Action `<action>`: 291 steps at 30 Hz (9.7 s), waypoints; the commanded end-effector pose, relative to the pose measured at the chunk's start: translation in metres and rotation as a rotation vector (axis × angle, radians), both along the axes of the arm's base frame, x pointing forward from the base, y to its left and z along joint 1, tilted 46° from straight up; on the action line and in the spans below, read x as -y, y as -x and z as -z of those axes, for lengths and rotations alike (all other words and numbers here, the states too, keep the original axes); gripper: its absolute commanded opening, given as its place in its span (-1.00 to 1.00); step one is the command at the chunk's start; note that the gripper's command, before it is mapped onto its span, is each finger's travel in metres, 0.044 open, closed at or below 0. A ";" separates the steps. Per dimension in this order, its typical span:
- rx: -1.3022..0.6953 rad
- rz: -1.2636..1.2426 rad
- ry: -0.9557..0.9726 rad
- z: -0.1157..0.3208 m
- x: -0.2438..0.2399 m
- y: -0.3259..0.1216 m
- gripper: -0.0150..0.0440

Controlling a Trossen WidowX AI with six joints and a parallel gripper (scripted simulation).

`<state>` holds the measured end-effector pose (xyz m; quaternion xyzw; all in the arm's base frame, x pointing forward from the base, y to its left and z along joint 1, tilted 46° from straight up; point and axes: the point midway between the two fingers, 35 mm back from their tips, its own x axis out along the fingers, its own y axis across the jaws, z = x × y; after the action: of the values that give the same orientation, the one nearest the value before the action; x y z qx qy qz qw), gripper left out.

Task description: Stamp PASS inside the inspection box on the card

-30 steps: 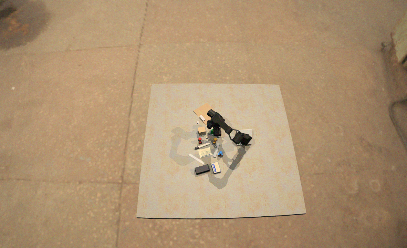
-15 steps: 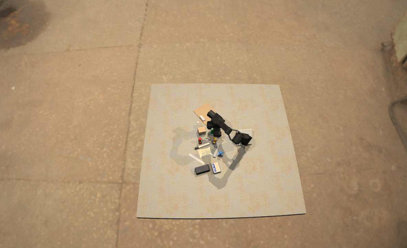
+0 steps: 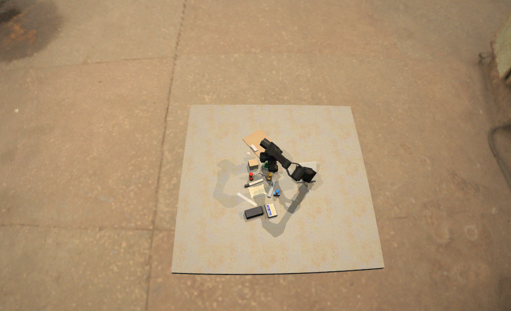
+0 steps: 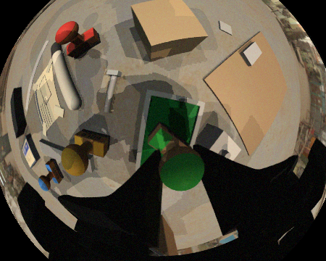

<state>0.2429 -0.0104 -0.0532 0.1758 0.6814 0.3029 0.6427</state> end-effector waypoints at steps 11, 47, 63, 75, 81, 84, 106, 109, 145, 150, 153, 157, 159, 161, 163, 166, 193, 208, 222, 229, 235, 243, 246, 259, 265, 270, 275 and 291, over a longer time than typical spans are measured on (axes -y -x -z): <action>-0.001 0.005 -0.005 0.002 -0.003 0.000 -0.49; -0.001 0.005 -0.005 0.003 -0.004 0.001 -0.49; -0.001 0.005 -0.005 0.000 0.000 0.000 -0.49; -0.001 0.005 -0.005 -0.004 0.004 -0.001 -0.49; -0.001 0.005 -0.004 -0.009 0.009 -0.003 -0.49; -0.001 0.005 -0.003 -0.012 0.012 -0.005 -0.49; -0.002 0.005 -0.003 -0.037 0.036 -0.011 -0.49; -0.003 0.006 -0.002 -0.039 0.037 -0.011 -0.49; -0.179 0.190 0.037 -0.164 -0.114 -0.091 -0.49; -0.179 0.190 0.037 -0.163 -0.116 -0.090 -0.49; -0.179 0.190 0.037 -0.161 -0.117 -0.090 -0.49; -0.179 0.191 0.038 -0.159 -0.119 -0.090 -0.49; -0.179 0.191 0.038 -0.158 -0.120 -0.090 -0.49; -0.179 0.191 0.038 -0.157 -0.121 -0.090 -0.49; -0.178 0.191 0.038 -0.156 -0.122 -0.090 -0.49; -0.178 0.191 0.038 -0.155 -0.123 -0.089 -0.49; -0.177 0.193 0.039 -0.143 -0.136 -0.087 -0.49; -0.176 0.194 0.039 -0.136 -0.143 -0.085 -0.49; -0.175 0.194 0.038 -0.130 -0.149 -0.082 -0.49; -0.175 0.195 0.038 -0.127 -0.152 -0.081 -0.49; -0.175 0.195 0.038 -0.124 -0.155 -0.080 -0.49; -0.175 0.195 0.037 -0.120 -0.159 -0.078 -0.49; -0.175 0.195 0.037 -0.119 -0.160 -0.078 -0.49; -0.174 0.195 0.037 -0.118 -0.162 -0.077 -0.49; -0.174 0.195 0.037 -0.117 -0.162 -0.077 -0.49; -0.174 0.195 0.037 -0.116 -0.163 -0.077 -0.49; -0.174 0.195 0.037 -0.116 -0.164 -0.077 -0.49; -0.174 0.195 0.037 -0.115 -0.164 -0.077 -0.49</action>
<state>0.3195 0.1517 0.0618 0.2534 0.7202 0.2082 0.6113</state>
